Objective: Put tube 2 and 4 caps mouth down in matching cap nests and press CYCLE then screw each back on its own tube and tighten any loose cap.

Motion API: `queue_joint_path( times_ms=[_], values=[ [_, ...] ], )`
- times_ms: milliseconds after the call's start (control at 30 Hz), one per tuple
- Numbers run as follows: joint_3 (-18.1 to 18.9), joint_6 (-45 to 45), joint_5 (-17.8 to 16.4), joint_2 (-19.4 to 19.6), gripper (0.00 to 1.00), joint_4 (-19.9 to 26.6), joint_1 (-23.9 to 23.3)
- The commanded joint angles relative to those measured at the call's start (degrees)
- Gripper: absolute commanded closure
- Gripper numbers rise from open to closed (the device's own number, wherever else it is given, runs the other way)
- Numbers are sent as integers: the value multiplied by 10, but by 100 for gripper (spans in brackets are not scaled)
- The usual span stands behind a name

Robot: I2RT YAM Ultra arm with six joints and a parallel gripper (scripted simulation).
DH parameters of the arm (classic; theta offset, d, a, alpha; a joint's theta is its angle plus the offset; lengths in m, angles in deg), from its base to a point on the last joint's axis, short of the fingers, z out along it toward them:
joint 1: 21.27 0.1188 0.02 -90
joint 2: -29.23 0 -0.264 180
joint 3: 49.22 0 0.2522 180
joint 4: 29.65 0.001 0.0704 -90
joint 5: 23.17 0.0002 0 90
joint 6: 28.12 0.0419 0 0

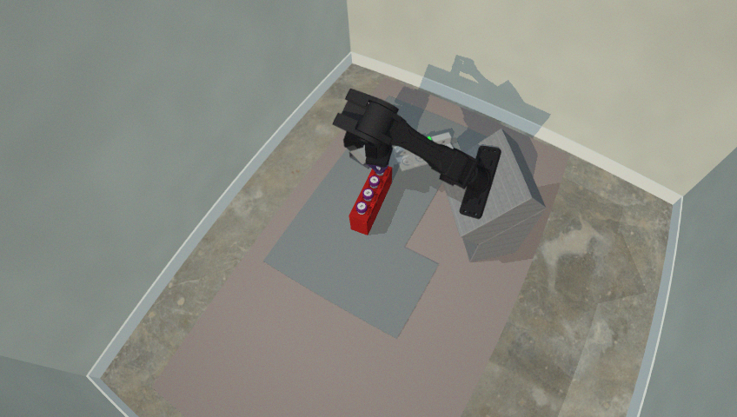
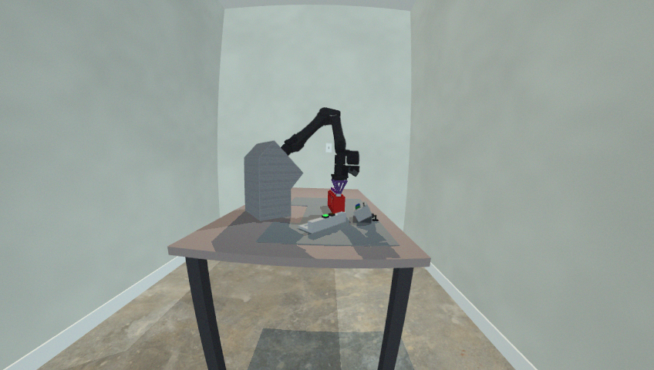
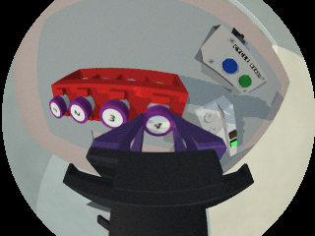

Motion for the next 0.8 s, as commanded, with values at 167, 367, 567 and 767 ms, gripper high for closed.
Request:
queue_joint_path(
  times_ms=[167, 367, 567, 767],
  values=[
    [2, 146, 0, -2, 100, -2, -4],
    [2, 261, 0, -1, 100, -3, -4],
    [3, 337, 0, -1, 100, -3, -4],
    [3, 405, 0, -1, 100, -4, -3]
  ],
)
